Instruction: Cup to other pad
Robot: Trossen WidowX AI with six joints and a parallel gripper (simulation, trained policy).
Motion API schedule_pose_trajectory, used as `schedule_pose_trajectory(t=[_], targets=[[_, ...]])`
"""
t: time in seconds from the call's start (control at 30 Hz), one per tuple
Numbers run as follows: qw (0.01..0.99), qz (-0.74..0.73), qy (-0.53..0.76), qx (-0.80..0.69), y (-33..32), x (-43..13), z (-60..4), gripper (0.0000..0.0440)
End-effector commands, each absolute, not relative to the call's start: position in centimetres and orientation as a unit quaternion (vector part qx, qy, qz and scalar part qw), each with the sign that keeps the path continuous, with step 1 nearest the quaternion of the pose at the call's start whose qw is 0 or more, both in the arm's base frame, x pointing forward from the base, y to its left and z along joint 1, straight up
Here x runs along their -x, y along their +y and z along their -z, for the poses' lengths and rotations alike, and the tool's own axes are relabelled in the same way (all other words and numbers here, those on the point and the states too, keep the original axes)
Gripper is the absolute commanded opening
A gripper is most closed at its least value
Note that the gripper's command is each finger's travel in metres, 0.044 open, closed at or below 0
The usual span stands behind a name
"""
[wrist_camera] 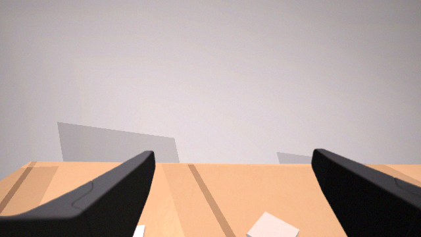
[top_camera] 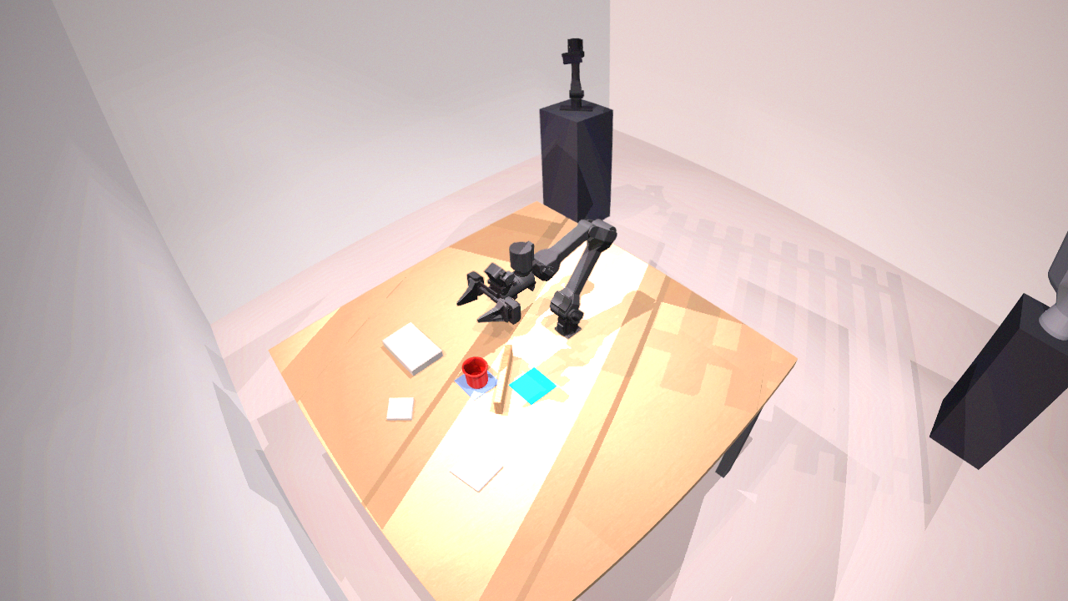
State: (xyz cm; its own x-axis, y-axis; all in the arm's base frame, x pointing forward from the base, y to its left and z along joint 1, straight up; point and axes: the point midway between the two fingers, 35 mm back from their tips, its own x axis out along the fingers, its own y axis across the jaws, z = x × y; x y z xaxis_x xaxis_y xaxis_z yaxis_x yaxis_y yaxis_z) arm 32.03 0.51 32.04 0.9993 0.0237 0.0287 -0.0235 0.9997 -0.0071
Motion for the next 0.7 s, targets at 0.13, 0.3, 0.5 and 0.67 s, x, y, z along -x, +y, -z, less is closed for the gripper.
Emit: schedule_pose_trajectory(t=[0.13, 0.3, 0.5, 0.67], targets=[[1.000, -0.015, 0.004, 0.001, 0.9, -32.2, -31.6, 0.0269], [0.999, -0.019, 0.030, -0.004, 1.5, -32.3, -30.9, 0.0138], [0.997, -0.030, 0.070, -0.016, 2.5, -32.5, -30.1, 0.0055], [0.993, -0.041, 0.105, -0.029, 3.5, -32.8, -29.5, 0.0053]])
